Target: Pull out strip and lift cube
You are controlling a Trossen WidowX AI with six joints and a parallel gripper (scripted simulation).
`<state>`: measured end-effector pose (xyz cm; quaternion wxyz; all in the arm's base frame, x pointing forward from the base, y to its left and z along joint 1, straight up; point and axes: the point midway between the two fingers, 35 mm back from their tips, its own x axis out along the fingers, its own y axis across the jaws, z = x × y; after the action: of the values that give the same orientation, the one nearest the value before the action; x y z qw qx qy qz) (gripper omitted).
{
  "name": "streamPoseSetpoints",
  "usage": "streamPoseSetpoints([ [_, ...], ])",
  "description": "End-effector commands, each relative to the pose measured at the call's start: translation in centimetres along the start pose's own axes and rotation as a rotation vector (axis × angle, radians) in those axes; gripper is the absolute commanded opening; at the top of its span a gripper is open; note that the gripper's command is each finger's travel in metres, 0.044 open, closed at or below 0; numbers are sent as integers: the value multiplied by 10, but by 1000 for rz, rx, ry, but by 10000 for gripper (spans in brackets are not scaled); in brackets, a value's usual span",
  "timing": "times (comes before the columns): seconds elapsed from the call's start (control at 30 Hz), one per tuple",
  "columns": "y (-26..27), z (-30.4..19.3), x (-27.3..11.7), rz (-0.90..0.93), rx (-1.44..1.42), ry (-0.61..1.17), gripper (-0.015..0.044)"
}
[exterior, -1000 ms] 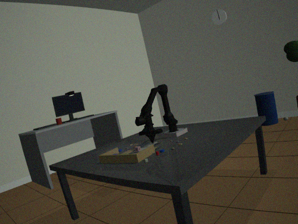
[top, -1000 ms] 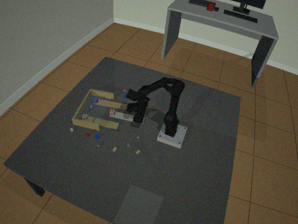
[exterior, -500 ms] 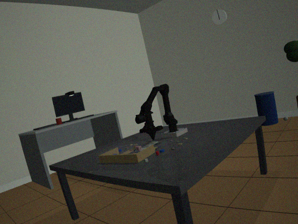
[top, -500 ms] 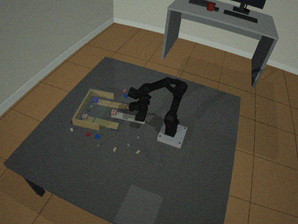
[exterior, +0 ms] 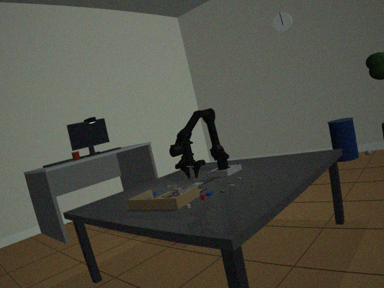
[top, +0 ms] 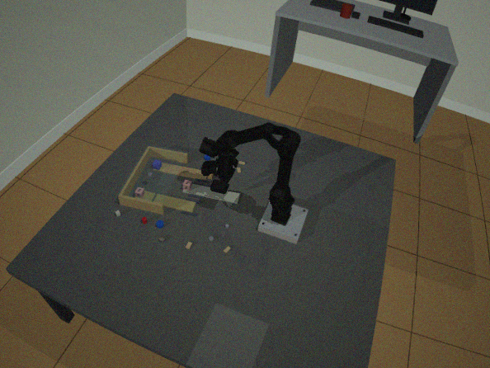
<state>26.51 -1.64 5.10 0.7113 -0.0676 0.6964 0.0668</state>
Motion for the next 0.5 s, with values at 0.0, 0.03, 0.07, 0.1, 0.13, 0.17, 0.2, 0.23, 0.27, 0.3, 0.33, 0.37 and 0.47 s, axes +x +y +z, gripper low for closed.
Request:
streamPoseSetpoints([
  [0.0, 1, 15, -2, -4, 5, -1, 341],
  [0.03, 1, 19, -2, -4, 5, -2, 368],
  [0.07, 1, 23, -3, -4, 5, -2, 394],
  [0.1, 2, 26, -3, -4, 5, -2, 420],
  [0.13, 2, 30, -4, -4, 5, -2, 440],
  [0.17, 2, 34, -4, -3, 5, -3, 440],
  [0.2, 2, 38, -4, -3, 5, -3, 440],
  [0.23, 3, 41, -5, -3, 5, -3, 440],
  [0.27, 3, 45, -5, -3, 5, -4, 440],
  [0.3, 3, 49, -6, -3, 5, -4, 440],
  [0.33, 3, 53, -6, -3, 5, -4, 440],
  [0.37, 4, 57, -7, -3, 5, -4, 440],
  [0.47, 4, 68, -8, -3, 5, -5, 440],
])
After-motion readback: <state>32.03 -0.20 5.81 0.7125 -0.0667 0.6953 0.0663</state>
